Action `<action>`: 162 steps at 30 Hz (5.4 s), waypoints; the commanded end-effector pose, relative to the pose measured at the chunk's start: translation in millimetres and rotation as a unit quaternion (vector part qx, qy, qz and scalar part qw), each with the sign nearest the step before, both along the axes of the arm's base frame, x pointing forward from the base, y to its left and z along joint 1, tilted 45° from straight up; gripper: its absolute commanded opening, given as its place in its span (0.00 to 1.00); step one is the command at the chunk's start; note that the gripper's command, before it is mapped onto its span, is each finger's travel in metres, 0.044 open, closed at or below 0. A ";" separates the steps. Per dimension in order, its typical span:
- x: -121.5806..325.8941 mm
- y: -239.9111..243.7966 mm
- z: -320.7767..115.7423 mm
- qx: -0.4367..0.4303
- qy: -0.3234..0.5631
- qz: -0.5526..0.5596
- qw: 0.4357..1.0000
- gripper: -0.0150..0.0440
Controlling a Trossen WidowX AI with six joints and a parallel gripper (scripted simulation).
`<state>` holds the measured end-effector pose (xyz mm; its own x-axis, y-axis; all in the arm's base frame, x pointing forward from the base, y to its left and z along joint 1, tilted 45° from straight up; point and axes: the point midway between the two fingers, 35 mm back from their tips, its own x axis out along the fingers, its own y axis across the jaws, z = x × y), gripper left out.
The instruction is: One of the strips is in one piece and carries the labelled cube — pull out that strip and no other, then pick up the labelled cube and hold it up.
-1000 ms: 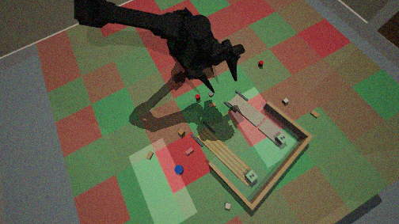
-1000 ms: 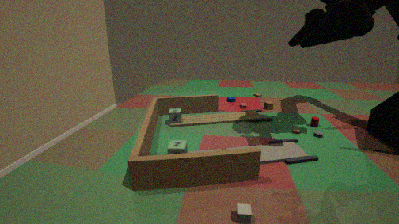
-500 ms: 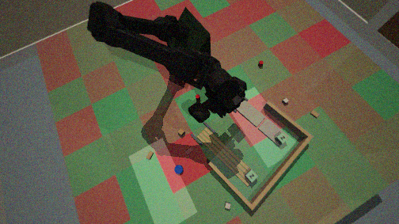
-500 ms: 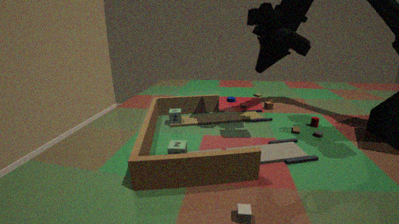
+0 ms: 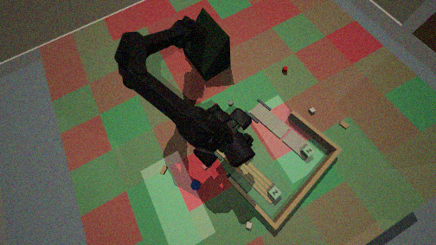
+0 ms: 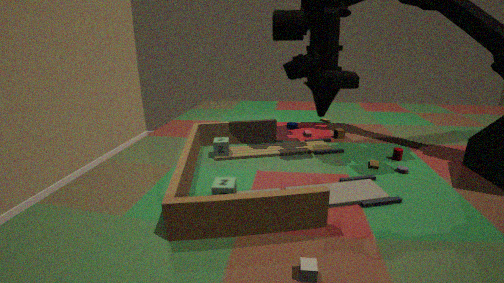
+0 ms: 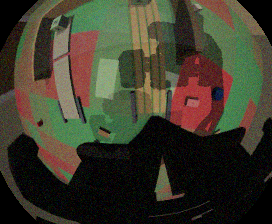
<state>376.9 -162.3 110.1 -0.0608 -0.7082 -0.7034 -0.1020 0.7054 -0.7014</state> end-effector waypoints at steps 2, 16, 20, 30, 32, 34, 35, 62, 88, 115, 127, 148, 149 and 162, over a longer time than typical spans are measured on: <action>2.3 -0.7 -1.1 0.004 0.001 0.000 1.000 0.25; 3.0 -17.3 -17.1 0.004 0.001 0.000 1.000 0.25; 3.2 -22.0 -21.6 0.004 0.001 0.000 1.000 0.25; 3.0 -34.1 -32.6 0.003 0.001 0.000 1.000 0.25; 2.9 -36.6 -34.7 0.003 0.001 0.000 1.000 0.25; 2.7 -39.1 -36.8 0.003 0.001 0.000 1.000 0.25; 2.6 -40.3 -37.8 0.003 0.001 0.000 1.000 0.25; 1.5 -50.3 -45.7 0.002 0.001 0.000 1.000 0.25; 1.4 -51.8 -47.2 0.002 0.001 0.000 1.000 0.25; -23.5 -53.5 -45.8 0.002 0.002 0.000 1.000 0.25; -41.5 -54.2 -44.6 0.002 0.002 0.000 1.000 0.25; -74.3 -55.3 -42.2 0.002 0.003 0.000 1.000 0.25; -75.8 -55.3 -42.1 0.002 0.003 0.000 1.000 0.25; -94.9 -55.7 -40.3 0.002 0.004 0.000 1.000 0.25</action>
